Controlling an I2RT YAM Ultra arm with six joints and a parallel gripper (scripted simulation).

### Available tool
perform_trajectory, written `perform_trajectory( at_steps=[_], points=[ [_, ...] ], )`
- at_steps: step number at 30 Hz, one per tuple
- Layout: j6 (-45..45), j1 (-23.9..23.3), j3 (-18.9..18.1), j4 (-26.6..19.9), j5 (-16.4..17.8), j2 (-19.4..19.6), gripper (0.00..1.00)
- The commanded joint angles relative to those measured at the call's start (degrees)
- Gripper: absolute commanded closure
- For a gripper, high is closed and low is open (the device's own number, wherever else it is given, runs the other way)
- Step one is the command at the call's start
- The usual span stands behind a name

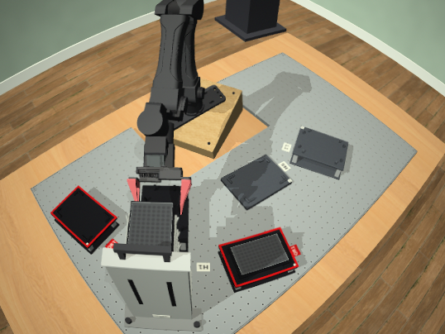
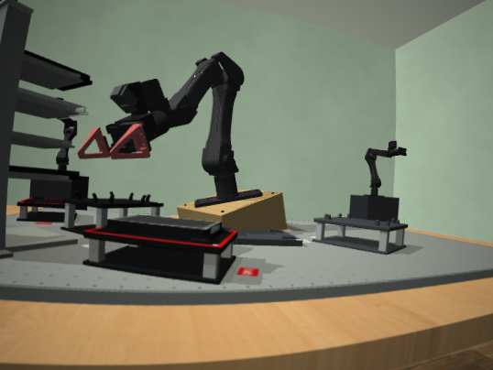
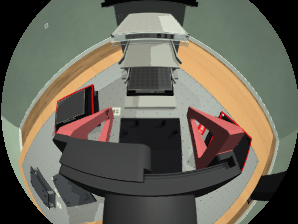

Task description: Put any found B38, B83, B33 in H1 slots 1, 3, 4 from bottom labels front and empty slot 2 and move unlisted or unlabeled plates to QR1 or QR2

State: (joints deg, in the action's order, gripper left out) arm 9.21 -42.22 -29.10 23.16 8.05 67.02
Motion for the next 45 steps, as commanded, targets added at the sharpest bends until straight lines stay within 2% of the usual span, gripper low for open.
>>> perform_trajectory(
  at_steps=[1, 17, 36, 45],
  points=[
    [-0.1, 0.1, -0.3, 0.2, 0.0, -0.2, 0.00],
    [-0.1, 0.1, -0.3, 0.2, 0.0, -0.2, 0.00],
    [0.4, -1.6, 5.0, -1.7, 1.7, -7.4, 0.00],
    [0.5, -2.2, 7.3, 1.8, 2.1, -6.1, 0.00]
  ],
)
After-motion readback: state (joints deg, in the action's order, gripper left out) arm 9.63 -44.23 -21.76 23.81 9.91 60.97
